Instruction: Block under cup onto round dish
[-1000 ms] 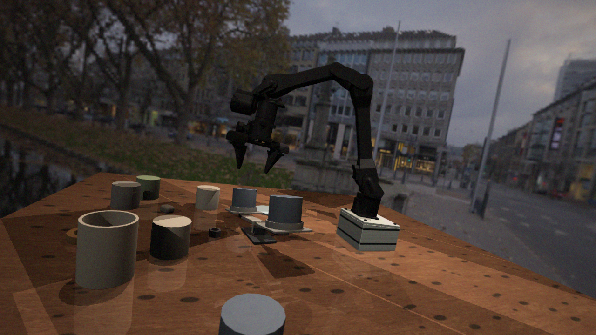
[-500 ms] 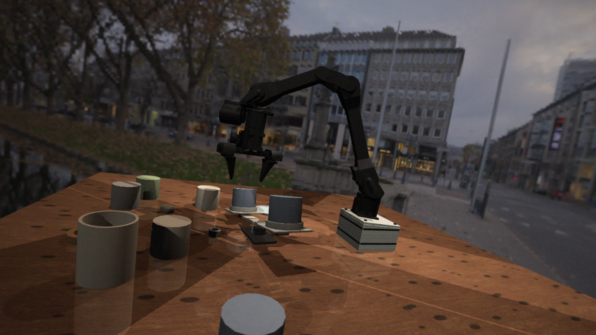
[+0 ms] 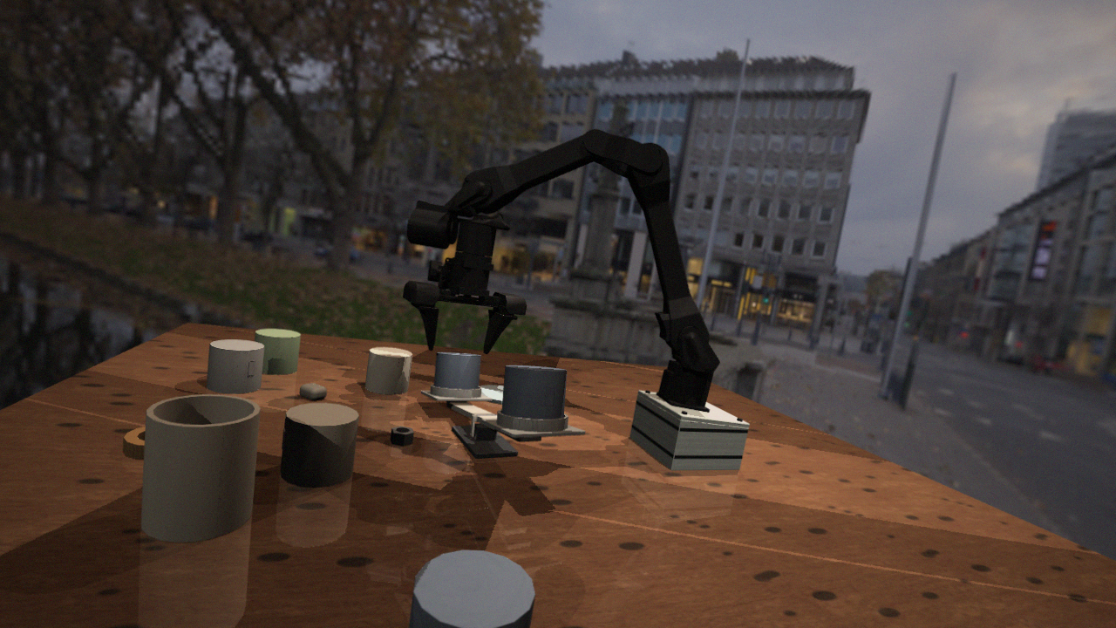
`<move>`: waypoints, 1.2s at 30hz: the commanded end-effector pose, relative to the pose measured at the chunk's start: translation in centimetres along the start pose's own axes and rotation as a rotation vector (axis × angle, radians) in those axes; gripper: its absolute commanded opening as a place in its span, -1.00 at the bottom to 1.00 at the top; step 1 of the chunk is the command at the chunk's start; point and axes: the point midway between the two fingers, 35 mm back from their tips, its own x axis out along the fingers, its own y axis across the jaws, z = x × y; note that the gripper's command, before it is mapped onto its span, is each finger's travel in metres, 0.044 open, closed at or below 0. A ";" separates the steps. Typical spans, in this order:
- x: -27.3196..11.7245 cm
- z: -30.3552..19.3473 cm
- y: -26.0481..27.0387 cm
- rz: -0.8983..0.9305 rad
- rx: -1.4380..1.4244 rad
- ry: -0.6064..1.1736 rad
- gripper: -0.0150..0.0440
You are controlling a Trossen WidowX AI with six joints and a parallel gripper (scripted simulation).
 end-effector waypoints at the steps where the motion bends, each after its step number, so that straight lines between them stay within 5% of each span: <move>1: 1.0 0.0 -0.1 -0.011 0.003 0.003 1.00; 27: 4.9 -0.1 -0.3 -0.012 0.003 0.003 1.00; 30: 4.9 -0.1 -0.3 -0.012 0.003 0.003 0.73; 36: 4.9 -0.1 -0.3 -0.012 0.003 0.003 0.60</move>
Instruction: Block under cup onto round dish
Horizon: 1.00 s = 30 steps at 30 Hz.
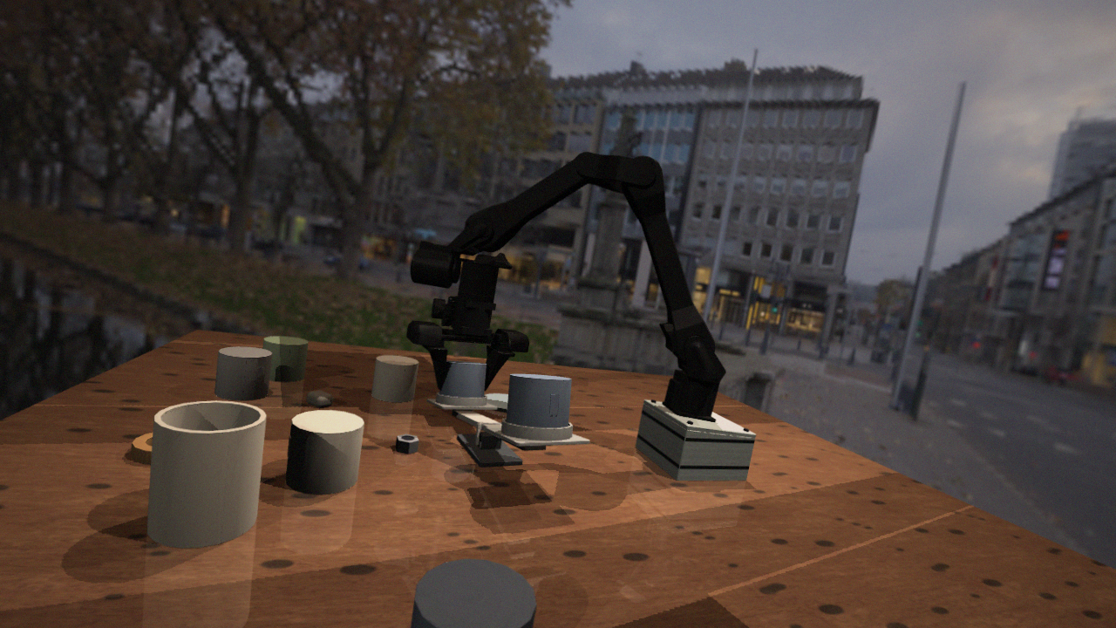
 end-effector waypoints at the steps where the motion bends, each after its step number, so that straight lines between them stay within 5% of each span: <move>1: 0.1 0.0 0.0 -0.003 -0.001 -0.001 0.57; 14: -0.9 0.2 0.2 -0.003 -0.001 -0.001 -0.49; 30: -2.9 0.3 0.4 -0.003 -0.001 -0.001 -0.49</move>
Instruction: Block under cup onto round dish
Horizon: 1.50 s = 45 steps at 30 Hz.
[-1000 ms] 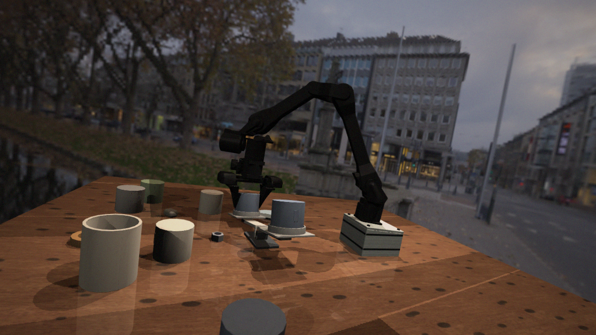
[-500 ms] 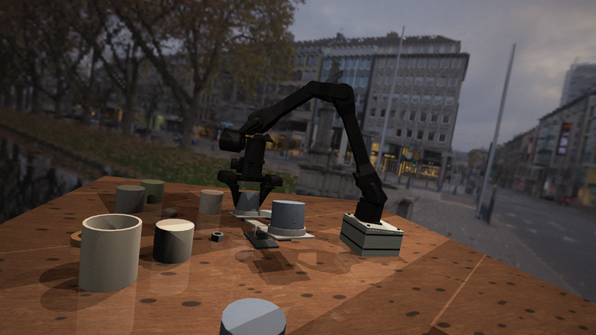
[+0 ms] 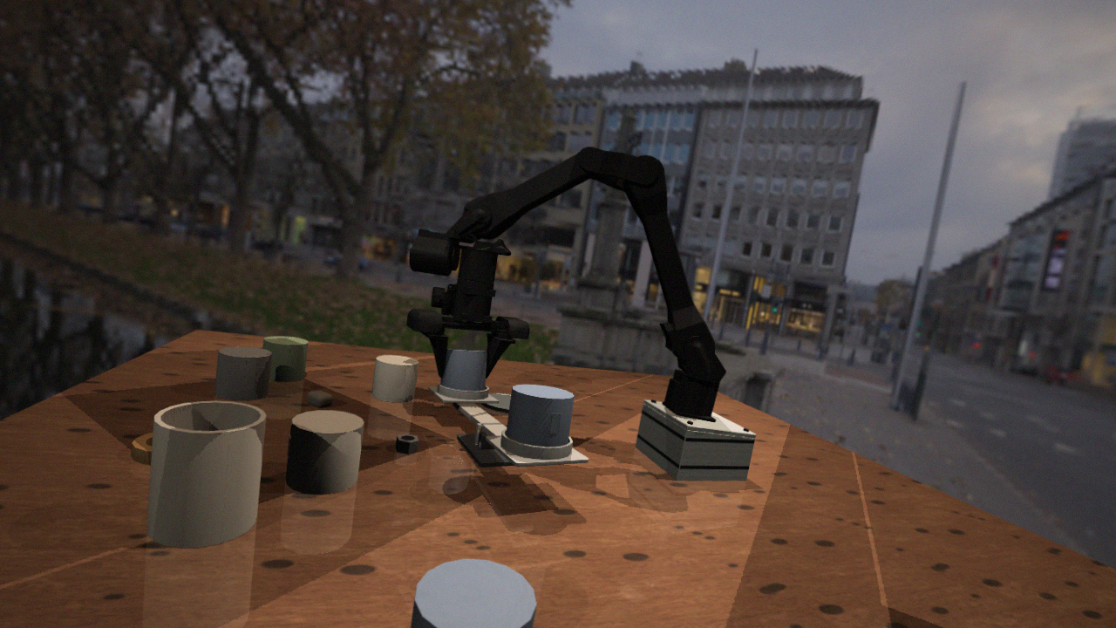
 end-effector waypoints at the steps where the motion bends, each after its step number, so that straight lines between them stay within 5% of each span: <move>1: -0.9 0.2 0.3 0.012 0.002 -0.010 -0.49; 45: -6.6 0.2 0.3 0.012 0.002 -0.010 -0.49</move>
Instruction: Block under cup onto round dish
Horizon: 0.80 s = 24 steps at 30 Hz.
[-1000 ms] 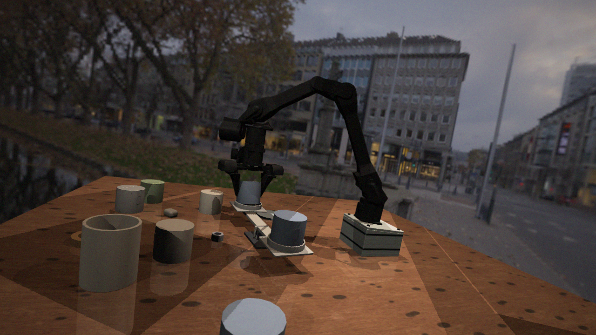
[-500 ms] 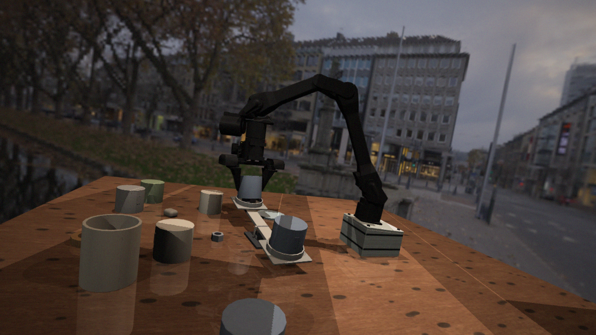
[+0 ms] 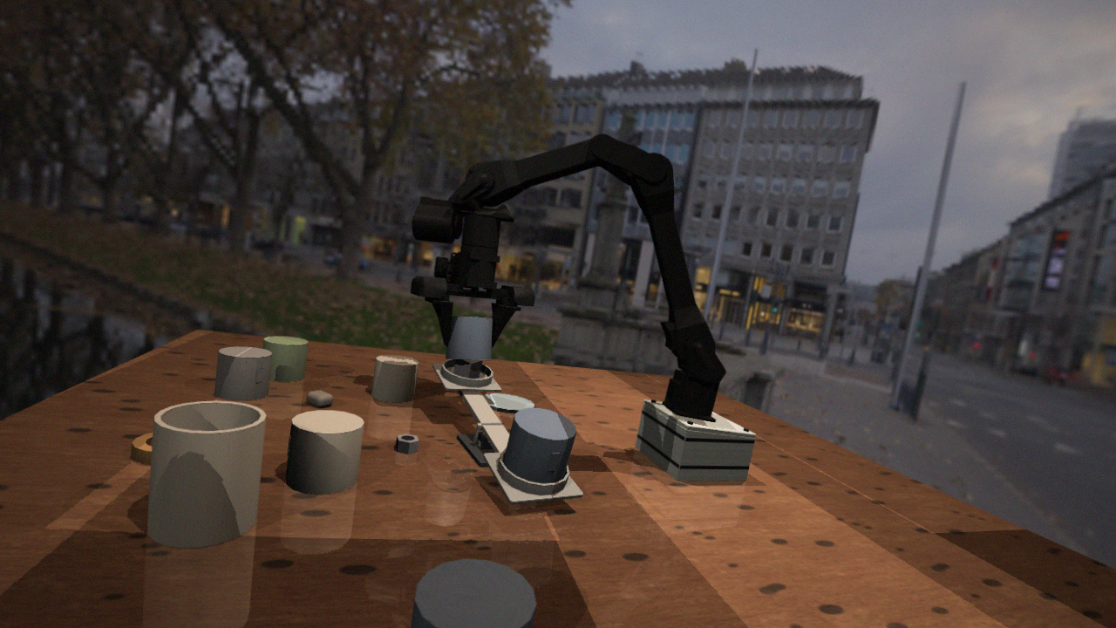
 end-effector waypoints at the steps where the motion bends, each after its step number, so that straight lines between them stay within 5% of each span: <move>1: -1.4 0.7 0.2 0.024 0.009 -0.033 -0.49; 24: -4.4 0.3 -0.2 0.024 0.009 -0.033 -0.49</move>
